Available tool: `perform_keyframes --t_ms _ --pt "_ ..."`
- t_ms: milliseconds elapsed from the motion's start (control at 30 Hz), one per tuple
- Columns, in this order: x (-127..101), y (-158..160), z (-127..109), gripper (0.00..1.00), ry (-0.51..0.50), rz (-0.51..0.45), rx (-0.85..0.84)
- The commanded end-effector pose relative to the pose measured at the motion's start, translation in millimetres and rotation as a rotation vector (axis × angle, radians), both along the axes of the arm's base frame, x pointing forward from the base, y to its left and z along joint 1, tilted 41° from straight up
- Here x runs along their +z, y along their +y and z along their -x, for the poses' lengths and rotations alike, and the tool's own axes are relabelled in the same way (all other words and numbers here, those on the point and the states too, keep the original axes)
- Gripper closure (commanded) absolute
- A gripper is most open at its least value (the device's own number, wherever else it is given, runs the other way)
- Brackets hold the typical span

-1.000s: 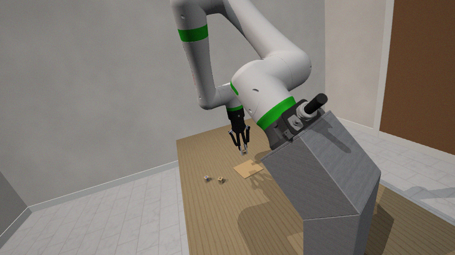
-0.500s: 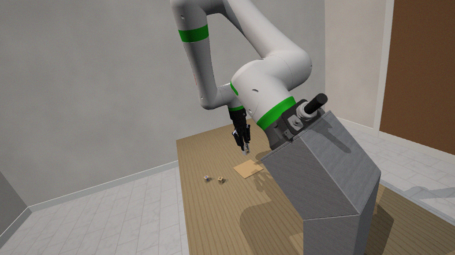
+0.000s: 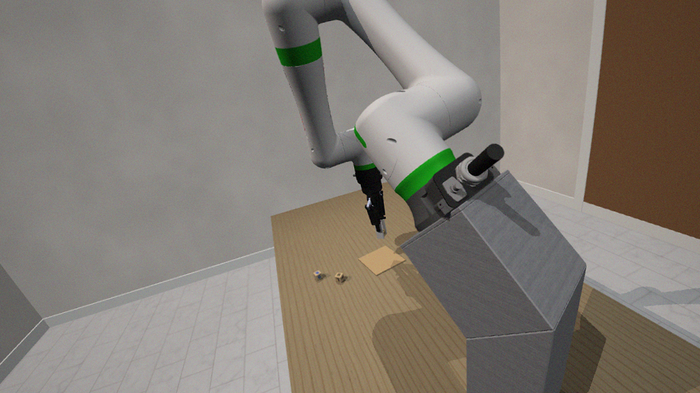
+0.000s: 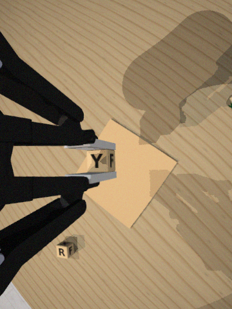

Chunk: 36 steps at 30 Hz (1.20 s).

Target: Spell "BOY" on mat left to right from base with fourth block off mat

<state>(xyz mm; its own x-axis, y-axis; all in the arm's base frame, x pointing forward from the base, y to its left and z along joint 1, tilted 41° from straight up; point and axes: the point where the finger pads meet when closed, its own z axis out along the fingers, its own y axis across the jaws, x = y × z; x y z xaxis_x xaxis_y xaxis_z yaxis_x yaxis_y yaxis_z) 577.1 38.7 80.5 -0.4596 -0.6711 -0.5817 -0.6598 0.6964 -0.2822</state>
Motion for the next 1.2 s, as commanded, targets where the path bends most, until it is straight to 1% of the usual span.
perform_keyframes --t_ms 0,100,167,200,667,733,900,1167 --pt "-1 -4 0 0.87 -0.038 0.046 0.126" --pt "-2 -6 0 0.87 -0.062 0.095 0.189" --pt "-2 -6 0 0.87 -0.062 0.095 0.189" --pt "-3 -8 1 0.87 -0.083 0.14 0.246" --pt "-7 -17 1 0.87 -0.19 0.365 0.533" --pt "-7 -17 1 0.87 -0.19 0.365 0.533" --pt "-7 -19 1 0.87 -0.211 0.407 0.586" --pt "-7 -19 1 0.87 -0.211 0.408 0.588"
